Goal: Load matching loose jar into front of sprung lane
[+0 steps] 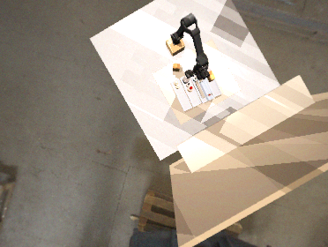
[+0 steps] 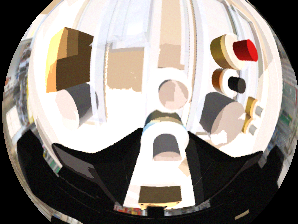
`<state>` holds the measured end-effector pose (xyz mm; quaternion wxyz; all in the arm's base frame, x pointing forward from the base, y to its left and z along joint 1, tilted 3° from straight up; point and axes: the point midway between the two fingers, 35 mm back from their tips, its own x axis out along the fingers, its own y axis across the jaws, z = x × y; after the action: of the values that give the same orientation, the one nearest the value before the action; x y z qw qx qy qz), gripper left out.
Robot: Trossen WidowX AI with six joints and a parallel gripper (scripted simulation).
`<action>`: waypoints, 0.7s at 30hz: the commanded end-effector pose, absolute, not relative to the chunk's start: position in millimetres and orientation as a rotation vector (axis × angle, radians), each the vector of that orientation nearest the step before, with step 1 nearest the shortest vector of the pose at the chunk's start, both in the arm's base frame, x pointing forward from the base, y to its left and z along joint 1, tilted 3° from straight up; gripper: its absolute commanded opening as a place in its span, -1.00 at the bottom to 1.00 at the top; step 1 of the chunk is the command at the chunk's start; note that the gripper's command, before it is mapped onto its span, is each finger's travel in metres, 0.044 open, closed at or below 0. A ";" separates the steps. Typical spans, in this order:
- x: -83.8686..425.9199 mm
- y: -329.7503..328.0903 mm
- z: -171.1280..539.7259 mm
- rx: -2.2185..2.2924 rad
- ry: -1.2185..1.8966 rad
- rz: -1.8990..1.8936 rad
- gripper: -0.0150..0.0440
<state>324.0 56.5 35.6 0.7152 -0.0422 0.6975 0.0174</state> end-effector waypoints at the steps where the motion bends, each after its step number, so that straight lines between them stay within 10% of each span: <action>1: 332.5 57.3 39.1 -0.097 1.515 0.042 -0.49; 21: 335.2 57.6 39.3 -0.097 1.515 0.042 -0.49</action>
<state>327.3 56.8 35.7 0.7162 -0.0417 0.6964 0.0172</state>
